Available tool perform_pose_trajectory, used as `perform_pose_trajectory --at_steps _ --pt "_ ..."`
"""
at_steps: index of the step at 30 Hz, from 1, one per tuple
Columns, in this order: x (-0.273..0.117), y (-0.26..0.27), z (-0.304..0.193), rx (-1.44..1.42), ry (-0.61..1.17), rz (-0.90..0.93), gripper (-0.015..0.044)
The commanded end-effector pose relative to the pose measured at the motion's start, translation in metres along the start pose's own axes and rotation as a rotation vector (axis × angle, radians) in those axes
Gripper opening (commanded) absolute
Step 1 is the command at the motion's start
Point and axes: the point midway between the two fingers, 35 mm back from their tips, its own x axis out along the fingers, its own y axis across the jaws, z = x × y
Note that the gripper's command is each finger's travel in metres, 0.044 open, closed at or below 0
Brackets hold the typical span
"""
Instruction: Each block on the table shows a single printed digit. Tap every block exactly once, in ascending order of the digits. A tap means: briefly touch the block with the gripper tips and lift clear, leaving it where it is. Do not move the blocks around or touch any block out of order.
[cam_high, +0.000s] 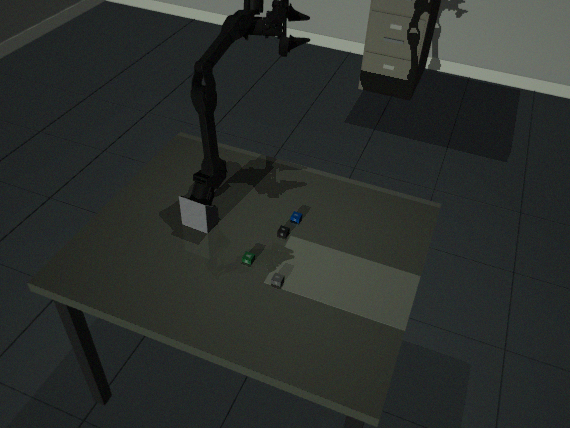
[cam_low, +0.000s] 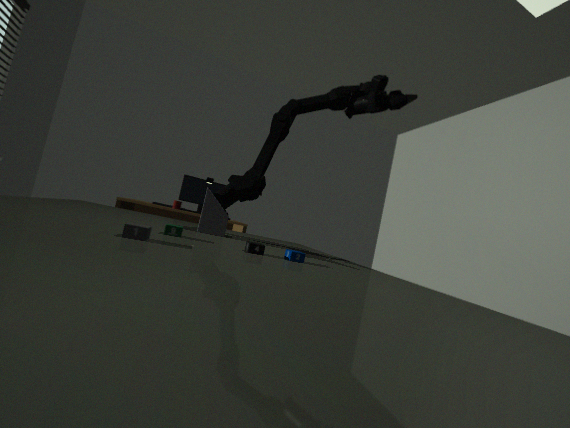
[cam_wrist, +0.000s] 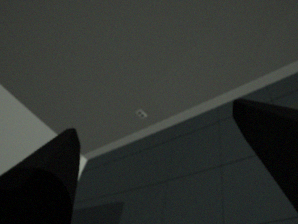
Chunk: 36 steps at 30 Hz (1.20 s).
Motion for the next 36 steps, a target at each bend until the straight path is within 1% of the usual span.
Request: perform_pose_trajectory --at_steps 1,3,5,8,11,16,21,24,28,32,36 --pt "0.001 -0.001 -0.001 -0.015 -0.006 -0.006 0.04" --pt "0.015 -0.011 -0.01 -0.139 -0.038 -0.061 0.04" --pt "0.046 -0.035 -0.041 -0.339 0.001 -0.151 0.04" --pt "0.065 -0.055 -0.057 -0.458 0.035 -0.215 0.04" --pt "0.091 -0.089 -0.075 -0.609 0.093 -0.308 0.04" --pt "0.133 -0.171 -0.094 -0.854 0.242 -0.503 0.04" --pt "0.154 -0.262 -0.093 -1.012 0.431 -0.69 0.04" --pt "0.157 -0.317 -0.086 -1.064 0.555 -0.791 0.04" --pt "0.147 -0.388 -0.073 -1.086 0.734 -0.909 0.04" --pt "0.124 -0.456 -0.057 -1.052 0.92 -1.0 0.04" --pt "0.087 -0.517 -0.042 -0.963 1.103 -1.057 0.04"
